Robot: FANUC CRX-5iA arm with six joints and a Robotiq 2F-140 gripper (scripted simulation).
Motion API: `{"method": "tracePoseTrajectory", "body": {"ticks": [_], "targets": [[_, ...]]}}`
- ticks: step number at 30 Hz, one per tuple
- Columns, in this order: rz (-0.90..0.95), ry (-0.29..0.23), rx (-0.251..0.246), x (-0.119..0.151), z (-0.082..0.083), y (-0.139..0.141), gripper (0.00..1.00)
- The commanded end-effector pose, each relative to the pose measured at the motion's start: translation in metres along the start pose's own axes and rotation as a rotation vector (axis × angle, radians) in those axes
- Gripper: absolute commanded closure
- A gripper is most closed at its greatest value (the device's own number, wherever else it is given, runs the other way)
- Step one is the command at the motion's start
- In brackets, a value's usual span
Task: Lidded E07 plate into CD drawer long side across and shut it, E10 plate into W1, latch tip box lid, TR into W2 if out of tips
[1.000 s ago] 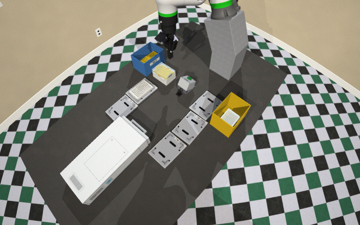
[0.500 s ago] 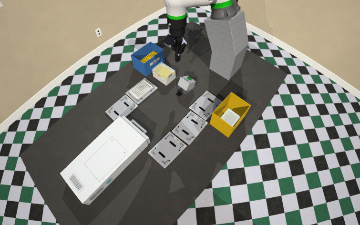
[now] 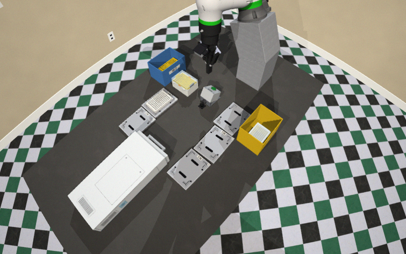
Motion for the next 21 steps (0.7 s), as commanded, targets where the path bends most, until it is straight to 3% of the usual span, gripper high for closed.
{"method": "tracePoseTrajectory", "body": {"ticks": [1, 15, 21], "targets": [[-0.001, 0.001, 0.001, 0.008, 0.002, -0.020, 0.90], [-0.001, 0.001, 0.001, 0.011, 0.003, -0.028, 0.90], [-0.001, 0.001, 0.001, 0.011, -0.013, -0.028, 0.90]]}}
Point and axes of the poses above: the point where the finger pads meet when closed, its own z axis back along the fingers, its own y axis across the jaws, x = y × z, the point moved 9 cm from there along z, back along the fingers, and after that the axes turned 14 degrees about -z, right-handed, at the moved point
